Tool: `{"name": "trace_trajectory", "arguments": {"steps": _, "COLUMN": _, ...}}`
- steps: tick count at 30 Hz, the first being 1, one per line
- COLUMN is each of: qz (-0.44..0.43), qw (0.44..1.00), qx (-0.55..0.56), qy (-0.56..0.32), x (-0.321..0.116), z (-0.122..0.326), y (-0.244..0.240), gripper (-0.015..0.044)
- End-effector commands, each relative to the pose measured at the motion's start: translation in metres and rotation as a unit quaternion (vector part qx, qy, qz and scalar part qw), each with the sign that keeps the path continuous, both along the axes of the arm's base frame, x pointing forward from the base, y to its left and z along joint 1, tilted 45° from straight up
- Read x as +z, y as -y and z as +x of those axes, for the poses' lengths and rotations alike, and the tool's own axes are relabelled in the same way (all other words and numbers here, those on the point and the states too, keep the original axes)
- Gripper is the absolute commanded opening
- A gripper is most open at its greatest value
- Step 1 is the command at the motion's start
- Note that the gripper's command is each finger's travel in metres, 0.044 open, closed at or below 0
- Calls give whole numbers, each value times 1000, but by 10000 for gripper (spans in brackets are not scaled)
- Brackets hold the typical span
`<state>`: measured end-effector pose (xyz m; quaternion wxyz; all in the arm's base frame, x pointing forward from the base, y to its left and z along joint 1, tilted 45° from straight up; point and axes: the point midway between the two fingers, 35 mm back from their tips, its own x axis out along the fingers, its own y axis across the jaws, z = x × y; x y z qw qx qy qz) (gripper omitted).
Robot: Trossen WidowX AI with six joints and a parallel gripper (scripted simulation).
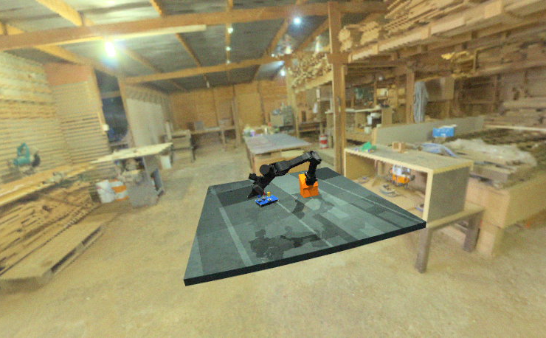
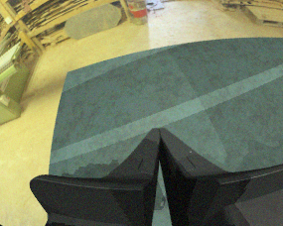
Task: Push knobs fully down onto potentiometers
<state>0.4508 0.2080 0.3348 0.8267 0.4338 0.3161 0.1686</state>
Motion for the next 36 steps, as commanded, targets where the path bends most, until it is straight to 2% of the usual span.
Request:
{"name": "trace_trajectory", "arguments": {"steps": 1, "qz": -36, "qw": 998, "qx": 2, "qy": -51, "x": -42, "z": 8, "y": 22, "gripper": 0}}
{"name": "trace_trajectory", "arguments": {"steps": 9, "qz": -89, "qw": 981, "qx": 17, "qy": -172, "x": -130, "z": 7, "y": 75, "gripper": 0}}
{"name": "trace_trajectory", "arguments": {"steps": 17, "qz": -97, "qw": 949, "qx": 43, "qy": -298, "x": -205, "z": -18, "y": 128, "gripper": 0}}
{"name": "trace_trajectory", "arguments": {"steps": 25, "qz": -53, "qw": 908, "qx": 65, "qy": -410, "x": -257, "z": -58, "y": 172, "gripper": 0}}
{"name": "trace_trajectory", "arguments": {"steps": 36, "qz": 48, "qw": 851, "qx": 101, "qy": -513, "x": -294, "z": -114, "y": 207, "gripper": 0}}
